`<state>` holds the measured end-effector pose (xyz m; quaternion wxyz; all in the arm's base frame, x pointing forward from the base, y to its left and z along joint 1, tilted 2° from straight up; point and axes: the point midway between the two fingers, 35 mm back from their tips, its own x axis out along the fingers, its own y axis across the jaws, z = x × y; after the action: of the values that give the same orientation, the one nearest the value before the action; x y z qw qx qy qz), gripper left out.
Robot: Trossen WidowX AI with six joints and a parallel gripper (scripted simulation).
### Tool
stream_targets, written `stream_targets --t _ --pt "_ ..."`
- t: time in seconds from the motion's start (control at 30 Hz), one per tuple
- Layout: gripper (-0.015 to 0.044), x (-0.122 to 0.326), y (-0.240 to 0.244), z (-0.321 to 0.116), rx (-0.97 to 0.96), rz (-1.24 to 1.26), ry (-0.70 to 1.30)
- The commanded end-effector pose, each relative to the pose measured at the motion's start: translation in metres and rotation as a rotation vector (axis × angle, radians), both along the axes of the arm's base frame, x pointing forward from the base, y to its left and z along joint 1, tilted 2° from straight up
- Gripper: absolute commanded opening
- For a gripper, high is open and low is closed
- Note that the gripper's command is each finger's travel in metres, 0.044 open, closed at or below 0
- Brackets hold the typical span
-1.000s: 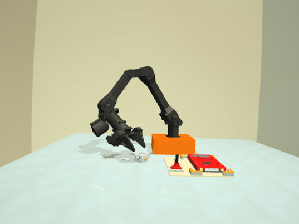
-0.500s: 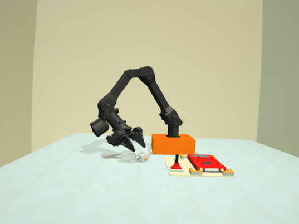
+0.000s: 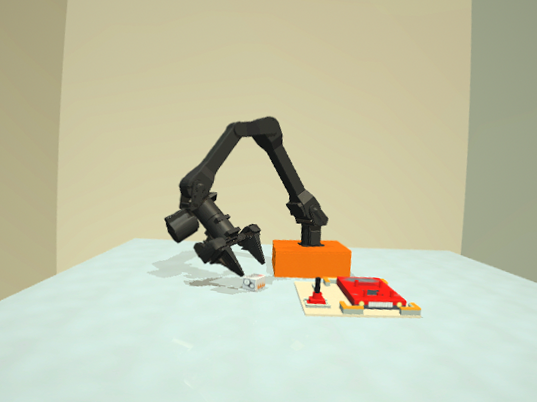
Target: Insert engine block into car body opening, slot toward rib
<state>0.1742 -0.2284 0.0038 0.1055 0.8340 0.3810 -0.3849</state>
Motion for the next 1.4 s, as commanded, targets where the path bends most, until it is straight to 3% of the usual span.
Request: stream_targets --t 0.0,0.73,1.37 --pt "0.044 0.001 0.004 0.002 0.0 -0.058 0.109" --pt "0.044 0.006 0.015 0.006 -0.077 -0.537 0.602" --pt "0.044 0.013 0.017 0.019 -0.183 -1.127 0.787"
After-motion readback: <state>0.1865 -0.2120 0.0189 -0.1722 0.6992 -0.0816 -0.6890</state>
